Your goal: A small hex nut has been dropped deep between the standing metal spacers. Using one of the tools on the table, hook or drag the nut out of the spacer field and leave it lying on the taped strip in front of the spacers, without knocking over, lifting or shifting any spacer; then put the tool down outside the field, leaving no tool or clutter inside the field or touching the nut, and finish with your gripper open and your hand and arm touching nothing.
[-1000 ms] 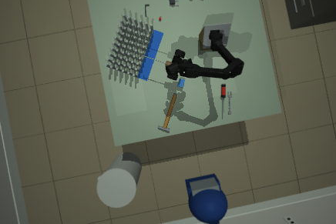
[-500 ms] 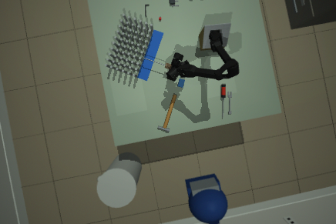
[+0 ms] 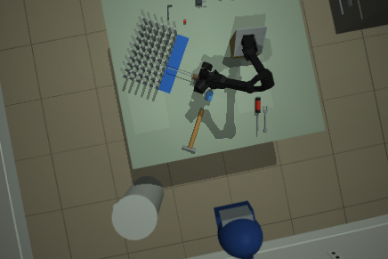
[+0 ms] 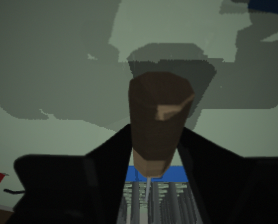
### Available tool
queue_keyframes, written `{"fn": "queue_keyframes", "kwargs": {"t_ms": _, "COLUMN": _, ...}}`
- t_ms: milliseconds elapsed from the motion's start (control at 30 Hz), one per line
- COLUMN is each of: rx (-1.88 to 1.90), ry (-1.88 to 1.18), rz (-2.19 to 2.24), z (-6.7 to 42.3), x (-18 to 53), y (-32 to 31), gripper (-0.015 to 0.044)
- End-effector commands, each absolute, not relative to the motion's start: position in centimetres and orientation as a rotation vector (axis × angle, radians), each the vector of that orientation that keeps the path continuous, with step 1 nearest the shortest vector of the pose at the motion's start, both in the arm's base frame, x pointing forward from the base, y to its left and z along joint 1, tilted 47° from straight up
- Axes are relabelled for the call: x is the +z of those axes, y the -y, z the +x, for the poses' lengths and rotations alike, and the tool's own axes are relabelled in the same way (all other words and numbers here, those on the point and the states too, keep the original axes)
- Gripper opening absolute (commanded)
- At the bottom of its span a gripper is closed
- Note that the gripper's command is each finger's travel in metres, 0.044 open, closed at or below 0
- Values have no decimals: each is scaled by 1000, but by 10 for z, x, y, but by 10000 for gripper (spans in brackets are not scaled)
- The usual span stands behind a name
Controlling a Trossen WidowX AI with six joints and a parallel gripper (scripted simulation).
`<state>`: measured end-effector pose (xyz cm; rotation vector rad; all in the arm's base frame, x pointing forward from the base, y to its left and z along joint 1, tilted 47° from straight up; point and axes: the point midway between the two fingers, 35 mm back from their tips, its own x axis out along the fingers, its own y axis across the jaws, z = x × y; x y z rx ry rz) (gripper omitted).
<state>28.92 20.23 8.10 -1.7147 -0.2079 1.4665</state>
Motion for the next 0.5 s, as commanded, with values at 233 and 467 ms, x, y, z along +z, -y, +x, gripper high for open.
{"fn": "queue_keyframes", "kwargs": {"t_ms": 233, "rx": 1466, "ry": 197, "rz": -1717, "z": 297, "x": 77, "y": -201, "gripper": 0}}
{"fn": "queue_keyframes", "kwargs": {"t_ms": 467, "rx": 1466, "ry": 198, "rz": -1718, "z": 301, "x": 76, "y": -200, "gripper": 0}}
